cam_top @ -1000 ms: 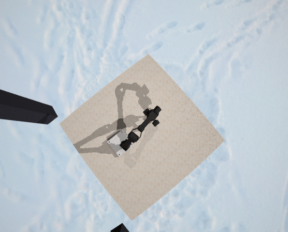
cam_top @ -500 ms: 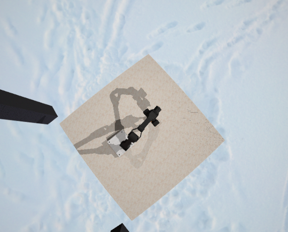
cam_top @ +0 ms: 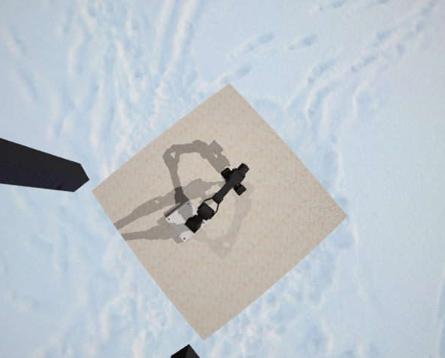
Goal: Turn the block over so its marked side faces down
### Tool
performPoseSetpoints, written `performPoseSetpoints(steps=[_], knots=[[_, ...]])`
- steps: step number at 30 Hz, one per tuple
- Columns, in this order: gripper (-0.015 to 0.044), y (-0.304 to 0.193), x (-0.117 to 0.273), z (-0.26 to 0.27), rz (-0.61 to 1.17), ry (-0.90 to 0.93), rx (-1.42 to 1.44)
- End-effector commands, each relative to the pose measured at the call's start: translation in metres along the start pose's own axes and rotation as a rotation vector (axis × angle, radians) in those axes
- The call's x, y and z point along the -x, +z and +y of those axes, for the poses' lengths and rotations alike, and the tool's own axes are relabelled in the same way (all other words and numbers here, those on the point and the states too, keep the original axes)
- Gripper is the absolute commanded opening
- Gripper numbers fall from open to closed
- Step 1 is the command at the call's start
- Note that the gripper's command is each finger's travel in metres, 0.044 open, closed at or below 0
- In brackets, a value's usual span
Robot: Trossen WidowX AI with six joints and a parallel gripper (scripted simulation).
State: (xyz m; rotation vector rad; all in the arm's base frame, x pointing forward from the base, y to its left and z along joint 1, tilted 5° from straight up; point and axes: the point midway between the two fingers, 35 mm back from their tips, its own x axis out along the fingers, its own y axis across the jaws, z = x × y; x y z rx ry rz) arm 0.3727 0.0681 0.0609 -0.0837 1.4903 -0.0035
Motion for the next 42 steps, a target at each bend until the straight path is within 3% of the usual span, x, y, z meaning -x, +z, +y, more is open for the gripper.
performPoseSetpoints(steps=[1,8,42], knots=[[0.0,0.0022,0.0221,0.0004,-0.015,0.004,-0.002],[0.0,0.0028,0.022,0.0006,-0.038,0.004,-0.001],[0.0,-0.0013,0.0145,0.0013,-0.55,0.003,0.0]])
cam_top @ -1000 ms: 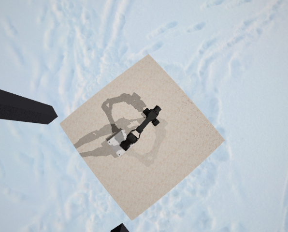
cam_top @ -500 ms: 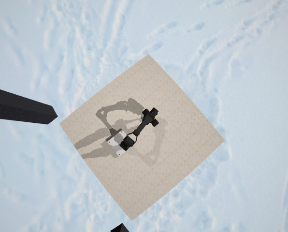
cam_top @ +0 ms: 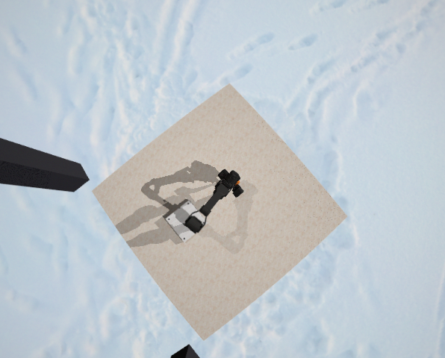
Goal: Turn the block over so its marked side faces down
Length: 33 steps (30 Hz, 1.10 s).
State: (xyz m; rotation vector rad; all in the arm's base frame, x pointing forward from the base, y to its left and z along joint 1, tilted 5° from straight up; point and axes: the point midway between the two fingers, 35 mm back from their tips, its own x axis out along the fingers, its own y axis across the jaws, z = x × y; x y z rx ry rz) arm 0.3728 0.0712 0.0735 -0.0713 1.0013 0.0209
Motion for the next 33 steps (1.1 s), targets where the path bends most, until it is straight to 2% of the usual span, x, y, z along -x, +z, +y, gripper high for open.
performPoseSetpoints(steps=[1,10,33], knots=[[0.0,-0.002,0.003,-0.001,-0.075,-0.004,0.002],[0.0,-0.003,0.003,-0.001,-0.122,-0.004,0.0],[0.0,-0.005,-0.035,0.003,-0.451,0.002,0.008]])
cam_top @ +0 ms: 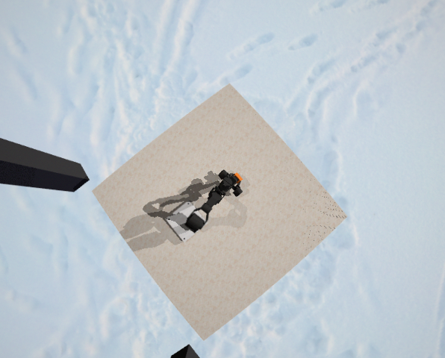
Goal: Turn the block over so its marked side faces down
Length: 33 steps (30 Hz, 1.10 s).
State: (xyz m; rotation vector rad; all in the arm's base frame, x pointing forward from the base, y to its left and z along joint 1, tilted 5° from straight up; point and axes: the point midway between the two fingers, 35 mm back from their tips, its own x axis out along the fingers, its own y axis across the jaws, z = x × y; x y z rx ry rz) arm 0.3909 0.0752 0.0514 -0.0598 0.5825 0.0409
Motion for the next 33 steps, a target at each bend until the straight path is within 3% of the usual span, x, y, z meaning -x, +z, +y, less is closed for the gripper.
performPoseSetpoints(steps=[1,17,33], knots=[[0.0,-0.011,-0.002,-0.001,-0.046,-0.004,0.009],[0.0,-0.018,0.015,-0.006,-0.271,-0.01,0.006],[0.0,-0.016,0.019,-0.006,-0.309,-0.011,0.005]])
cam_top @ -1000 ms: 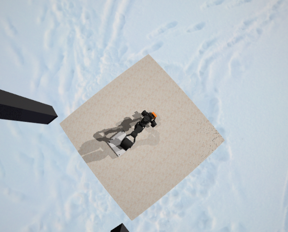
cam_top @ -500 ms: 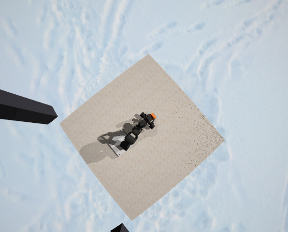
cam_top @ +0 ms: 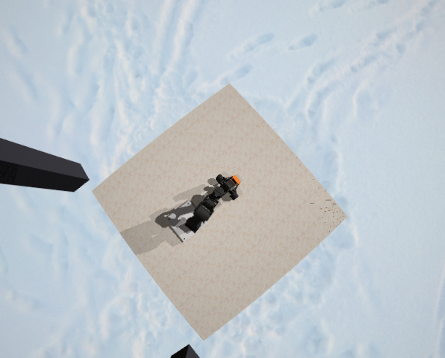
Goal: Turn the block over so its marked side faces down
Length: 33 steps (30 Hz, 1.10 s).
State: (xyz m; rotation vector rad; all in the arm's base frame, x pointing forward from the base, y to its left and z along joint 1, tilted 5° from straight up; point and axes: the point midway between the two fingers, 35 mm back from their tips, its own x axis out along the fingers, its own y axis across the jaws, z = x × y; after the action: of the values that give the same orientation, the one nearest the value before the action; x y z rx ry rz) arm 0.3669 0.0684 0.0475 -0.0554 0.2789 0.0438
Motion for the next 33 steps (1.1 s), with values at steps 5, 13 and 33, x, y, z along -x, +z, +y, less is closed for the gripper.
performPoseSetpoints(steps=[5,13,33], knots=[[0.0,0.0005,0.0004,-0.0007,-0.005,-0.004,0.005],[0.021,0.0005,0.0004,-0.0007,-0.005,-0.004,0.005],[0.044,0.0005,0.0004,-0.0007,-0.005,-0.004,0.005]])
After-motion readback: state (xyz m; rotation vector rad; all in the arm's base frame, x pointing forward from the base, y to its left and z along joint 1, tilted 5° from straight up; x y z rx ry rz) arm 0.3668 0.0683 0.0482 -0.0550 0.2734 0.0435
